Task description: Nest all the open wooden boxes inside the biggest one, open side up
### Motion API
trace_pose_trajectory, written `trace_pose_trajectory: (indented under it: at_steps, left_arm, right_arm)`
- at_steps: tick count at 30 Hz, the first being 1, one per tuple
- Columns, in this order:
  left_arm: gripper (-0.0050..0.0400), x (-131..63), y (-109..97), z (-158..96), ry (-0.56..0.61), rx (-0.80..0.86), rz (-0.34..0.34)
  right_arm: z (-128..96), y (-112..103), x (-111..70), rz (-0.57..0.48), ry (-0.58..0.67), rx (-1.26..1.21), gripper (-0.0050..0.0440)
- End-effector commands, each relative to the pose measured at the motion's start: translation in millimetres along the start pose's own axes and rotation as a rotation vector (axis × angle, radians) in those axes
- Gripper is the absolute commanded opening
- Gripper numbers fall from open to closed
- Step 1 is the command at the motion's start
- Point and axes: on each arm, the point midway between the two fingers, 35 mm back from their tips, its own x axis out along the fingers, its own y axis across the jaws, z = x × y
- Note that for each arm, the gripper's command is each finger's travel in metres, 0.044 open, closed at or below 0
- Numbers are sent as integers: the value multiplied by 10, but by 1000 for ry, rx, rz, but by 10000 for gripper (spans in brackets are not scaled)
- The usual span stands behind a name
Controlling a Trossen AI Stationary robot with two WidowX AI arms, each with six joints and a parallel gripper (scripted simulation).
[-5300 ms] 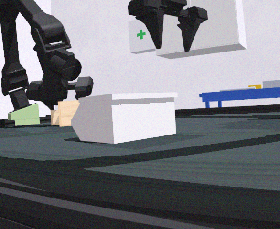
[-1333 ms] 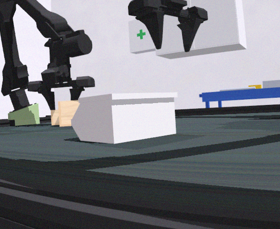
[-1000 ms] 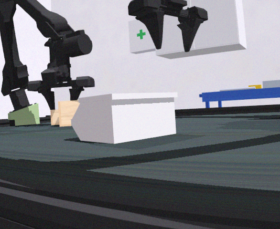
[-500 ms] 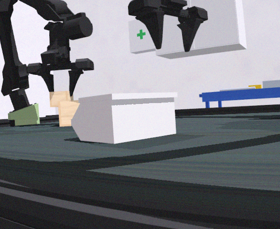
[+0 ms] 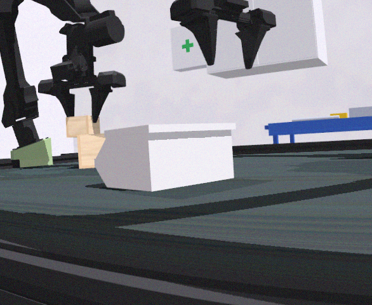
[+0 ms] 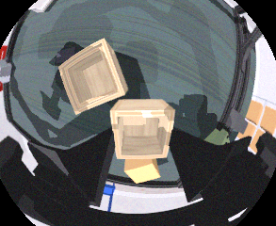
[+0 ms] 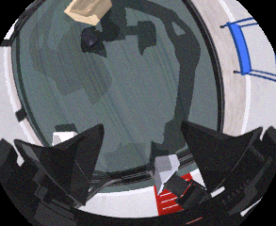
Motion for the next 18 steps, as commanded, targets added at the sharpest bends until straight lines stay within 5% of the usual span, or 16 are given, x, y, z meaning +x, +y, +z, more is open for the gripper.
trace_pose_trajectory:
  at_steps: [1, 18]
  left_arm:
    - [0, -51, 112, 76, 0, 154, -2]
    - [0, -243, 414, 325, 1, 709, 3]
  right_arm:
    - [0, 1, -1, 0, 0, 0, 400]
    - [0, 1, -1, 0, 0, 0, 400]
